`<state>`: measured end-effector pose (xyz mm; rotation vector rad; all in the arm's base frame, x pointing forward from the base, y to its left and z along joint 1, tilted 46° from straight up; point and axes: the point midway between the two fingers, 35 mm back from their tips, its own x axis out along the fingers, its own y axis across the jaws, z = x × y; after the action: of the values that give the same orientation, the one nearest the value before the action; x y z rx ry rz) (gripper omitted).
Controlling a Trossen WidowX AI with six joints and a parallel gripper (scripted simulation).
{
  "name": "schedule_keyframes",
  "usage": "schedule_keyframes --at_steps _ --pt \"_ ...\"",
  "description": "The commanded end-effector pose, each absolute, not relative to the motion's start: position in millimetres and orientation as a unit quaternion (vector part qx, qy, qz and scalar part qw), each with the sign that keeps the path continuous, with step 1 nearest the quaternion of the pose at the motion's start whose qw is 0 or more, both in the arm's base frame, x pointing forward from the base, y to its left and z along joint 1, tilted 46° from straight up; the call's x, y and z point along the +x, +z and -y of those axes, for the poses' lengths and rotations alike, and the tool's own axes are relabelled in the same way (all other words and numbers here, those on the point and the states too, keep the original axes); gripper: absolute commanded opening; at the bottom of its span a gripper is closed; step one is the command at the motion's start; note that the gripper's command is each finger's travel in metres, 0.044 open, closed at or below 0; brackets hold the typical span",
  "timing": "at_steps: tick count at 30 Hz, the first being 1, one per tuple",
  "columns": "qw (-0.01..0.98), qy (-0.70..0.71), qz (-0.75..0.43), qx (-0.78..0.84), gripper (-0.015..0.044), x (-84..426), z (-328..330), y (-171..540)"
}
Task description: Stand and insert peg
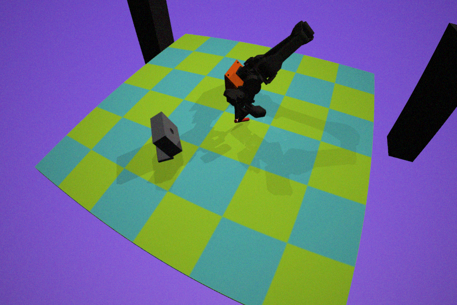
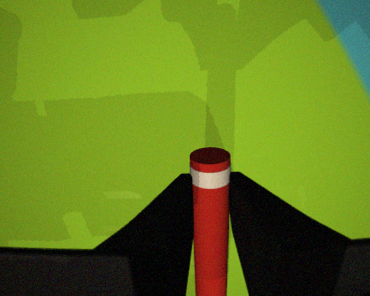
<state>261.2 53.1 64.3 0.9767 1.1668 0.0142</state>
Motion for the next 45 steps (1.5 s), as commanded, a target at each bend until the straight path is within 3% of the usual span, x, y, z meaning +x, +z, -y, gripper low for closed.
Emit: schedule_keyframes --at_steps 1,45 --pt "0.732 -0.002 -0.518 0.443 0.0049 259 -53 65" --pt "0.816 -0.087 -0.370 0.436 0.0049 234 -54 81"
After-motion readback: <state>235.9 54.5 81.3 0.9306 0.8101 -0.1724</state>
